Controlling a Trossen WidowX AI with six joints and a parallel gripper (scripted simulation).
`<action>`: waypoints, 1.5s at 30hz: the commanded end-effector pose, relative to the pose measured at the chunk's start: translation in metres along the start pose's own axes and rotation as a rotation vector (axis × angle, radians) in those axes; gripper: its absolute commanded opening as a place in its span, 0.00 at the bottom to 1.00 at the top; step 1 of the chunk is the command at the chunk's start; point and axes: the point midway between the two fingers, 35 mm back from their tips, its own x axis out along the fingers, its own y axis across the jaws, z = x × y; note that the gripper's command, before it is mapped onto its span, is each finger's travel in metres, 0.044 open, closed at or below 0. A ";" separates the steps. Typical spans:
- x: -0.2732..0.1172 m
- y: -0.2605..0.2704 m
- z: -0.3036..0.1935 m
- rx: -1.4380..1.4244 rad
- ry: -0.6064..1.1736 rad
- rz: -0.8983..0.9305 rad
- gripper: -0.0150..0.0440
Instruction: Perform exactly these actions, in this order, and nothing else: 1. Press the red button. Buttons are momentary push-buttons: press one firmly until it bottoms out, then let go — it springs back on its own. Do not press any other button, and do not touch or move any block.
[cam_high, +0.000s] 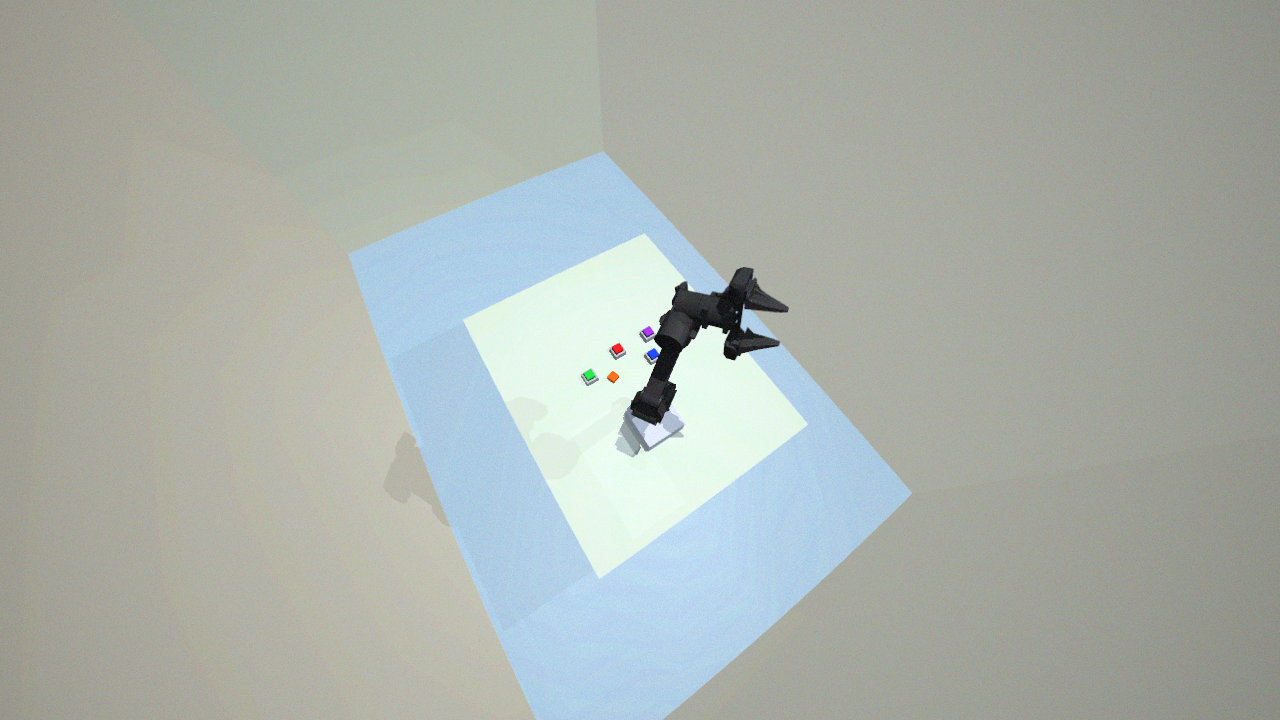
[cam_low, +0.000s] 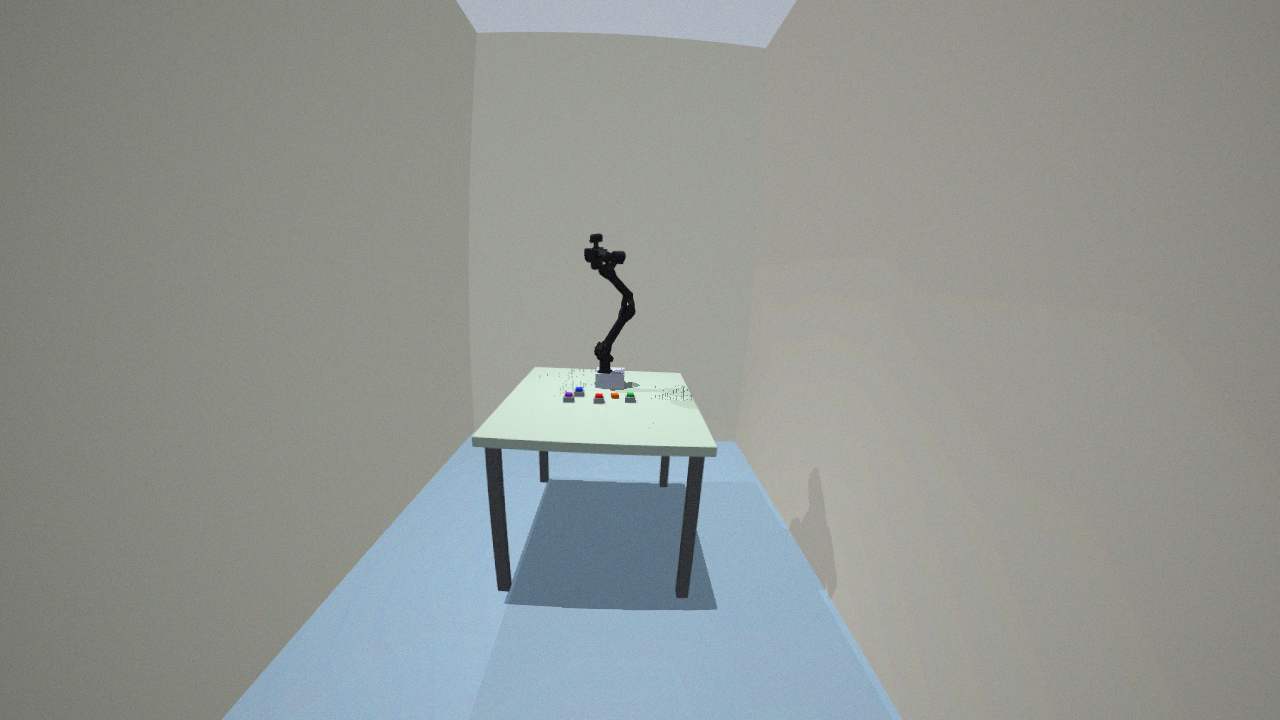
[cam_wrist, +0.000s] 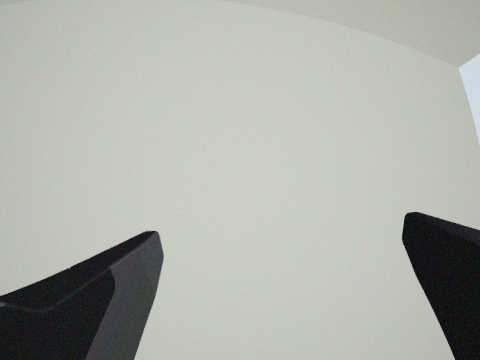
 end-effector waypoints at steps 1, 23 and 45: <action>0.000 -0.001 0.004 -0.029 -0.008 -0.009 0.93; -0.175 -0.009 0.312 -1.841 -0.234 -1.239 0.93; -0.456 0.208 0.364 -1.776 1.033 -3.321 0.93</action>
